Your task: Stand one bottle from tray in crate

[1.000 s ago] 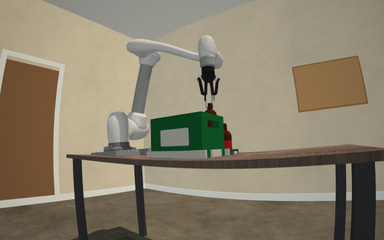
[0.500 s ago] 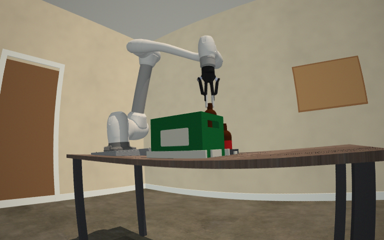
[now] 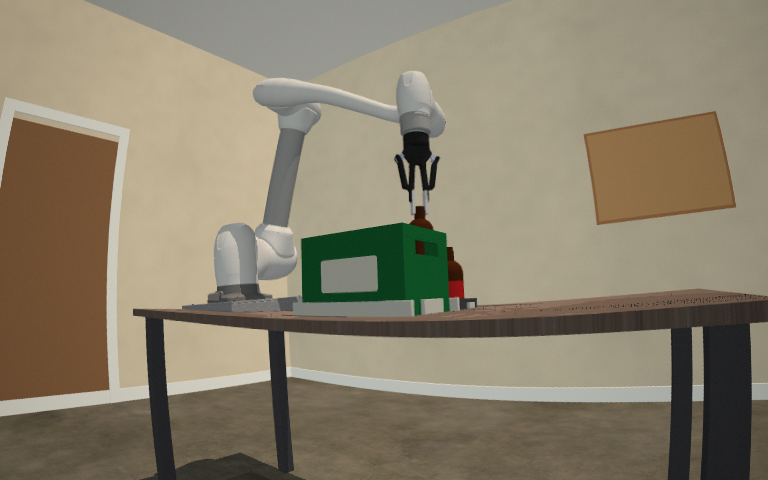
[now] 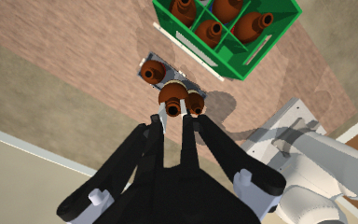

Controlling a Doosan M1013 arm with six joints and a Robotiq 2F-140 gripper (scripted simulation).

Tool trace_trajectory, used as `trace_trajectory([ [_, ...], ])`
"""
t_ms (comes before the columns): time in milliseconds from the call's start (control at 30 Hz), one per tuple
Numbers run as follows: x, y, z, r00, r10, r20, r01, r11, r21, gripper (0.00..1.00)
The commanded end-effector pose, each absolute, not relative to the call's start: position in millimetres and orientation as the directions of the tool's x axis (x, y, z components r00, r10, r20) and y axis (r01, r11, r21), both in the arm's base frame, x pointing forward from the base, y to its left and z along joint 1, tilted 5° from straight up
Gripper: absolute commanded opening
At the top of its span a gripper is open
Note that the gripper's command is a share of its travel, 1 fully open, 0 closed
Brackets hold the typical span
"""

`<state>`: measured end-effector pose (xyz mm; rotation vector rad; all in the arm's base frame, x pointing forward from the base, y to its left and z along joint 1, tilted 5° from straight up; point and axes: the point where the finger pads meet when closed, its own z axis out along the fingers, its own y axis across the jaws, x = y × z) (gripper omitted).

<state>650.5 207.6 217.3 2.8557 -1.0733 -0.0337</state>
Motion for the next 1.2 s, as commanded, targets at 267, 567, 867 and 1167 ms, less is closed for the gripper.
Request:
trace_trajectory([
  [267,651.6,211.9,226.0,0.751,-0.66,0.011,-0.659,-0.748,0.082,0.0],
  [567,651.7,212.1,229.7,0.751,-0.66,0.011,-0.659,-0.748,0.082,0.0],
  [867,652.0,212.7,238.4,0.751,-0.66,0.011,-0.659,-0.748,0.082,0.0],
  [1167,652.3,213.3,246.9,0.751,-0.66,0.011,-0.659,-0.748,0.082,0.0],
])
